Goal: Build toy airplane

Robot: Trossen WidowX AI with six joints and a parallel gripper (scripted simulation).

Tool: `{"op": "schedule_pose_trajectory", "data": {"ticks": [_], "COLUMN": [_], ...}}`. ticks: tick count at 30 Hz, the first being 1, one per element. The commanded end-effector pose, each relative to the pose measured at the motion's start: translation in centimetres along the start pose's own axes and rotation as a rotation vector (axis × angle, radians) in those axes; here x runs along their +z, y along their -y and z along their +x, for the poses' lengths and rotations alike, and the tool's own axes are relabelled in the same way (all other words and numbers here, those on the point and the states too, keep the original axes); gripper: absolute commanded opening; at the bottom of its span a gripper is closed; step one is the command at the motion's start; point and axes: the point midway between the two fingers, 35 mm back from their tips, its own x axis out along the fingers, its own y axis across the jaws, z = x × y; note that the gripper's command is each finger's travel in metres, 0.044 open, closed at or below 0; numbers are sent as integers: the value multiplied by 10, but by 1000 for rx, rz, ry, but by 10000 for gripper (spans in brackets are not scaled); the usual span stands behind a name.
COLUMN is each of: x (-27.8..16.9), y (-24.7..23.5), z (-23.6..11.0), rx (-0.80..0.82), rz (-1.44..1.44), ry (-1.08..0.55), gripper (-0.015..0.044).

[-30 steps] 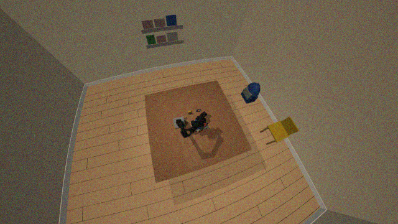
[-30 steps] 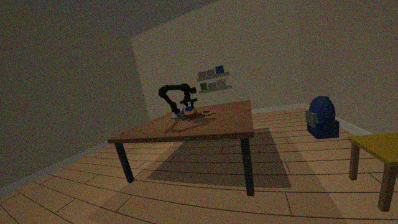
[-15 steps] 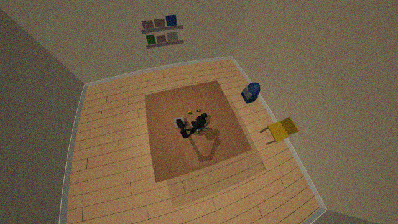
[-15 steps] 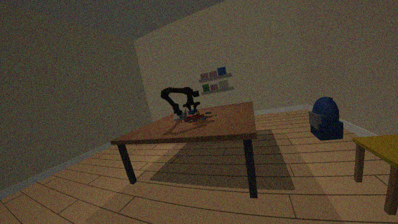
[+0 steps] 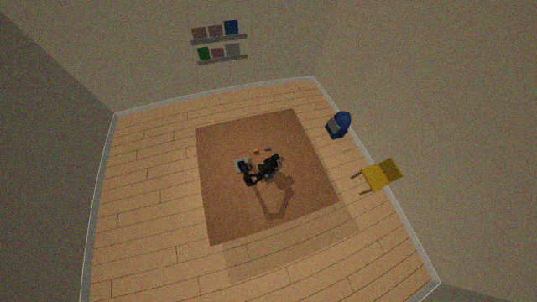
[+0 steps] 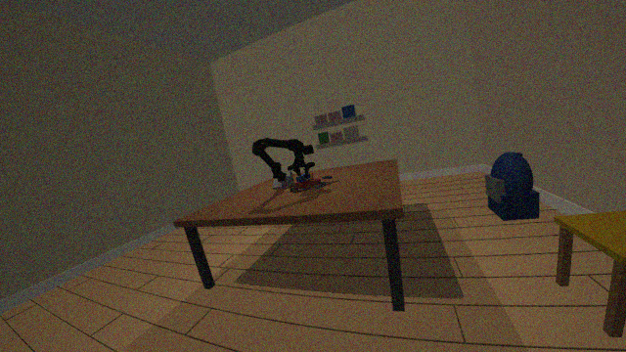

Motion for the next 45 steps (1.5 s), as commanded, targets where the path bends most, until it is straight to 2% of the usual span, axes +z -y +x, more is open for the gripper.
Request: {"op": "schedule_pose_trajectory", "data": {"ticks": [1, 6, 22, 28, 34, 40, 45], "x": [0, 0, 0, -1, -2, -3, -3], "y": [0, 0, 0, -1, 0, -3, -3], "z": [0, 0, 0, -9, -82, -85, -84], "rx": [0, 0, 0, 0, 3, 0, -1], "rz": [1, 1, 1, -3, -29, -24, -440], "ry": [0, 0, 0, -2, 8, 3, 2], "gripper": [161, 30, 440, 440, 440, 440, 440]}}
